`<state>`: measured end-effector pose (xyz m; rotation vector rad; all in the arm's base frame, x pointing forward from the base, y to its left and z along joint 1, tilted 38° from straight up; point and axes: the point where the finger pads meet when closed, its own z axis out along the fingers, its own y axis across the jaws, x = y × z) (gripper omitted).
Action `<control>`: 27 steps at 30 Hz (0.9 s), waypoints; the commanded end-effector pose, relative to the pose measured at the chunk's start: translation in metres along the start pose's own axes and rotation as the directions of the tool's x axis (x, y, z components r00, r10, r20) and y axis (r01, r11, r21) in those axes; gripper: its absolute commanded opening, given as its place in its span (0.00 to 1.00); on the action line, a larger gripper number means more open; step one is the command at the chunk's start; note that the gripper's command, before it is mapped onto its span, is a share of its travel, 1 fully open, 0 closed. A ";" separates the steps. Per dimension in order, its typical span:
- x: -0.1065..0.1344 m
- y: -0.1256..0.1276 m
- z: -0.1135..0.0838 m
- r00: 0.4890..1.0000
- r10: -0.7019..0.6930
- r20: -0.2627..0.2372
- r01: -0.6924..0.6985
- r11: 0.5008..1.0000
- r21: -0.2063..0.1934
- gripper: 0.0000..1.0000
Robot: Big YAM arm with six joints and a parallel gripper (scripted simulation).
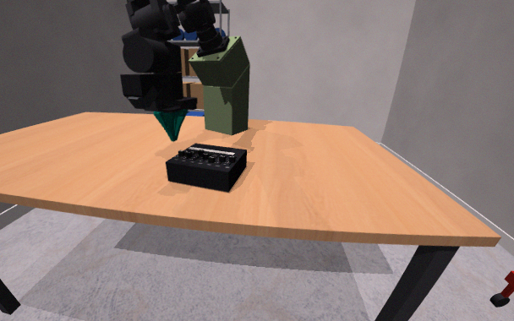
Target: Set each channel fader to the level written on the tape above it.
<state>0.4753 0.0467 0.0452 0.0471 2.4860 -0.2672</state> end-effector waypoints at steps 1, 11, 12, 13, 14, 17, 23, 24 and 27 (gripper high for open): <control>-0.002 0.003 0.004 1.000 -0.020 -0.002 0.020 1.000 -0.003 0.00; -0.007 0.001 0.006 1.000 -0.011 0.009 0.011 1.000 -0.002 0.00; -0.007 0.001 0.007 1.000 -0.010 0.009 0.010 1.000 -0.001 0.00; -0.008 0.000 0.007 1.000 -0.008 0.011 0.008 1.000 -0.001 0.00; -0.010 -0.001 0.008 1.000 -0.006 0.014 0.006 1.000 0.000 0.00; -0.009 -0.002 0.010 1.000 -0.005 0.011 0.005 1.000 0.001 0.00; -0.008 -0.001 0.012 1.000 -0.007 0.010 0.007 1.000 0.000 0.00; -0.009 -0.002 0.013 1.000 -0.004 0.013 0.004 1.000 0.001 0.00; -0.009 -0.001 0.015 1.000 -0.004 0.013 0.004 1.000 0.001 0.00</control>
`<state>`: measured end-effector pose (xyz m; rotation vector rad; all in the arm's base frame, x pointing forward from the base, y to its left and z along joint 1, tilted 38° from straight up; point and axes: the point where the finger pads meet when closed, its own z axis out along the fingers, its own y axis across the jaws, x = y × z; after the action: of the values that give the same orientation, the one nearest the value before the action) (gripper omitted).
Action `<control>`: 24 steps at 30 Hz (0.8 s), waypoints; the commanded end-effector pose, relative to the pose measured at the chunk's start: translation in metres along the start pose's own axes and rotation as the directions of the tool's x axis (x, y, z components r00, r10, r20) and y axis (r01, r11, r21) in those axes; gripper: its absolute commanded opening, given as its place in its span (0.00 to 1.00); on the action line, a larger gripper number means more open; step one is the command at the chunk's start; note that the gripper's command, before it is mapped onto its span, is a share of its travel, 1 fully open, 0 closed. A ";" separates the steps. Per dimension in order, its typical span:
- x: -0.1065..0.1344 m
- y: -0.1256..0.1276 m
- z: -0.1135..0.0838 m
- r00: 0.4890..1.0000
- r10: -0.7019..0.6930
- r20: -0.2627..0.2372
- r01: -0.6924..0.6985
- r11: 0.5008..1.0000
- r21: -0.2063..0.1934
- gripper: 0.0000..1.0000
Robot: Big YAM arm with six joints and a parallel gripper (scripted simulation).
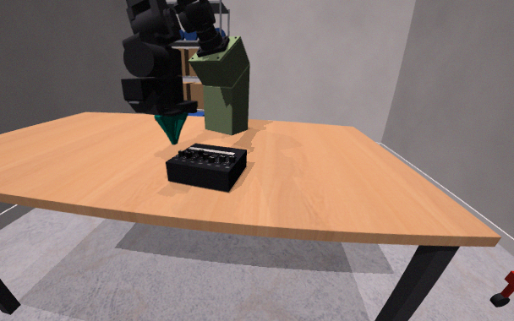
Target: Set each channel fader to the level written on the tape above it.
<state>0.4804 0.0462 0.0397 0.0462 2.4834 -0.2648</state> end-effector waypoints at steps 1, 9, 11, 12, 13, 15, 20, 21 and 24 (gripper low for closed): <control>-0.009 -0.003 0.008 1.000 -0.005 0.010 0.005 1.000 0.003 0.00; -0.008 -0.002 0.015 1.000 -0.005 0.009 0.005 1.000 0.003 0.00; -0.008 -0.002 0.015 1.000 -0.005 0.009 0.005 1.000 0.003 0.00; -0.005 -0.002 0.015 1.000 -0.011 0.000 0.011 1.000 0.003 0.00; -0.007 -0.002 0.016 1.000 -0.007 0.006 0.007 1.000 0.003 0.00; -0.008 -0.003 0.017 1.000 -0.005 0.009 0.005 1.000 0.003 0.00; -0.007 -0.002 0.020 1.000 -0.006 0.007 0.006 1.000 0.003 0.00; -0.007 -0.002 0.020 1.000 -0.008 0.007 0.008 1.000 0.002 0.00; -0.006 -0.003 0.022 1.000 -0.007 0.003 0.007 1.000 0.004 0.00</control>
<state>0.4890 0.0438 0.0282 0.0456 2.4857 -0.2661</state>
